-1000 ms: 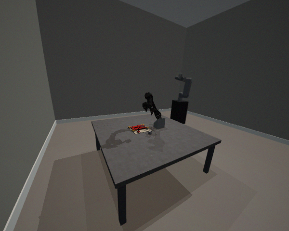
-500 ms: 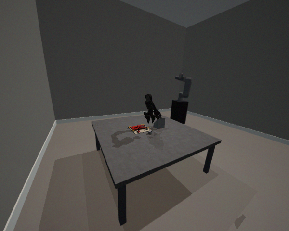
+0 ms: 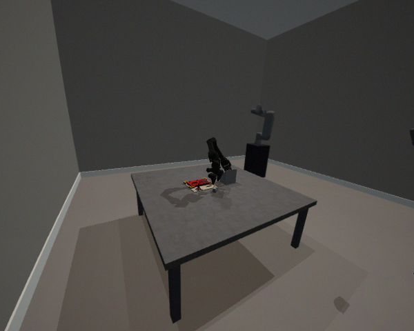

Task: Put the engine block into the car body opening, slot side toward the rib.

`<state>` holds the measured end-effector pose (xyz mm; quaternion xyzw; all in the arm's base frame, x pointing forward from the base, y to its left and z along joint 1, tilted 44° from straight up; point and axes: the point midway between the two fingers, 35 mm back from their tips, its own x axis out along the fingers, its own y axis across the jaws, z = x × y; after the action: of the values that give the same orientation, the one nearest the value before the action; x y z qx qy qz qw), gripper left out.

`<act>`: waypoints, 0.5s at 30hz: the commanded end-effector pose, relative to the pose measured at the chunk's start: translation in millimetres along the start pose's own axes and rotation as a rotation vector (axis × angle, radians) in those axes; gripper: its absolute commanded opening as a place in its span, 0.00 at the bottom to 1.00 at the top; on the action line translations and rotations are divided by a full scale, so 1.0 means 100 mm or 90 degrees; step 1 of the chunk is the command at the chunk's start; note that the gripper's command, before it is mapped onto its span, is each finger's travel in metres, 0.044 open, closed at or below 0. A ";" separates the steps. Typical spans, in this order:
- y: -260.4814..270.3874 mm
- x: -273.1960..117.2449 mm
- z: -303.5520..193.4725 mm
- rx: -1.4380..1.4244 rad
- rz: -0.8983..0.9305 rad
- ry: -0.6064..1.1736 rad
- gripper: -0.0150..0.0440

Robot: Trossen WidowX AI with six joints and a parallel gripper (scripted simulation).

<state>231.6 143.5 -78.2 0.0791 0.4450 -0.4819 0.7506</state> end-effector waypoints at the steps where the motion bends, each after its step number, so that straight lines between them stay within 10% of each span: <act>1: -0.06 0.19 0.01 -0.008 -0.014 -0.006 1.00; 15: -0.06 0.45 0.02 -0.008 -0.014 -0.007 1.00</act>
<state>234.5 114.9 -105.2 0.0719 0.4450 -0.4877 0.7476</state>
